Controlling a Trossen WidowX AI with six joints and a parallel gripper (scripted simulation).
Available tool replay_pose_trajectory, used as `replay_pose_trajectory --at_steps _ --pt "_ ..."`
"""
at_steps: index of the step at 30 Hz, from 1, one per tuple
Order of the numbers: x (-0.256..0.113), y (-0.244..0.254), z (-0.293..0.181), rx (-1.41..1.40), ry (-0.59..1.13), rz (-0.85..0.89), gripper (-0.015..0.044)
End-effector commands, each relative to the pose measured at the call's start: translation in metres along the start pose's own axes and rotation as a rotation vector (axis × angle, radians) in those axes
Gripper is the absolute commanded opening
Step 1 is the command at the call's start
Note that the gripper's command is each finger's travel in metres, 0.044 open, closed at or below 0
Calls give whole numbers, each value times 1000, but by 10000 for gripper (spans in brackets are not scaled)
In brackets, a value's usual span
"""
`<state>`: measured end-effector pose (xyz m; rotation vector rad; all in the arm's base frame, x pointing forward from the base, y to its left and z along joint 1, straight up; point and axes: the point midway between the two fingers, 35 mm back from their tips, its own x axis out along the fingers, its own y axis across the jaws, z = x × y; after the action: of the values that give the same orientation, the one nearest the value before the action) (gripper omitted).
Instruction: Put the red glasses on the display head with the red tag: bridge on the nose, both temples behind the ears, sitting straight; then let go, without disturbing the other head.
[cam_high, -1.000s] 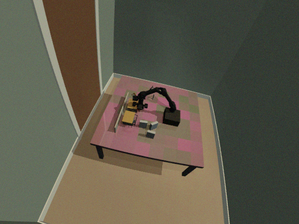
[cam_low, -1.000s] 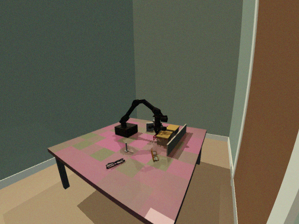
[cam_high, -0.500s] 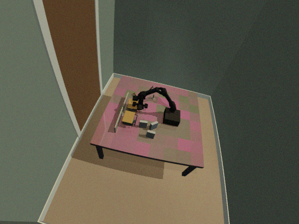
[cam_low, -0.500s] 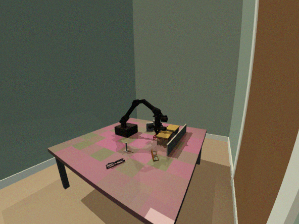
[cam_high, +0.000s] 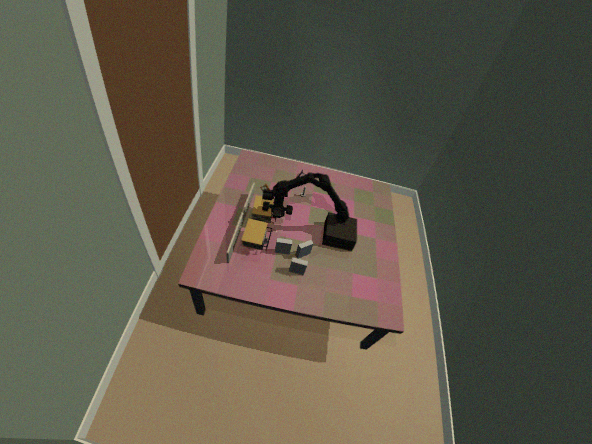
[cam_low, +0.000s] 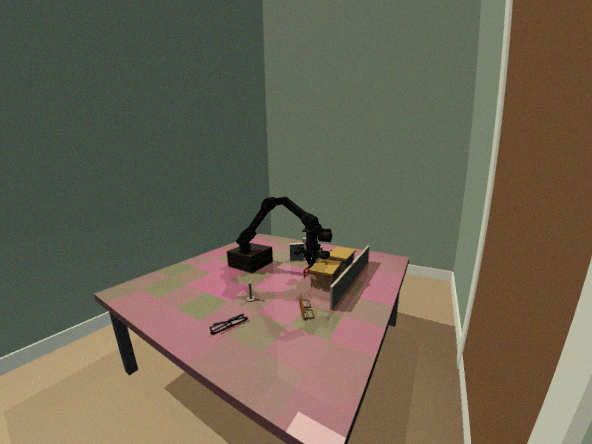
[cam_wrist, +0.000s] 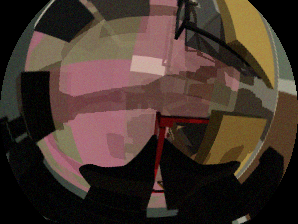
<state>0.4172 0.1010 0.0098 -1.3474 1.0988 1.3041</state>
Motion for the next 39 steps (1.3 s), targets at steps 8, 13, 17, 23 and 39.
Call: replay_pose_trajectory --at_steps 8,13,17,23,39 --pt "1 0 -1 -4 5 -2 0" --pt "3 0 0 -2 3 -1 0" --pt "5 0 -1 -4 5 -2 0" --pt "4 0 0 0 0 0 79" --pt "-30 1 -1 -4 -4 -3 107"
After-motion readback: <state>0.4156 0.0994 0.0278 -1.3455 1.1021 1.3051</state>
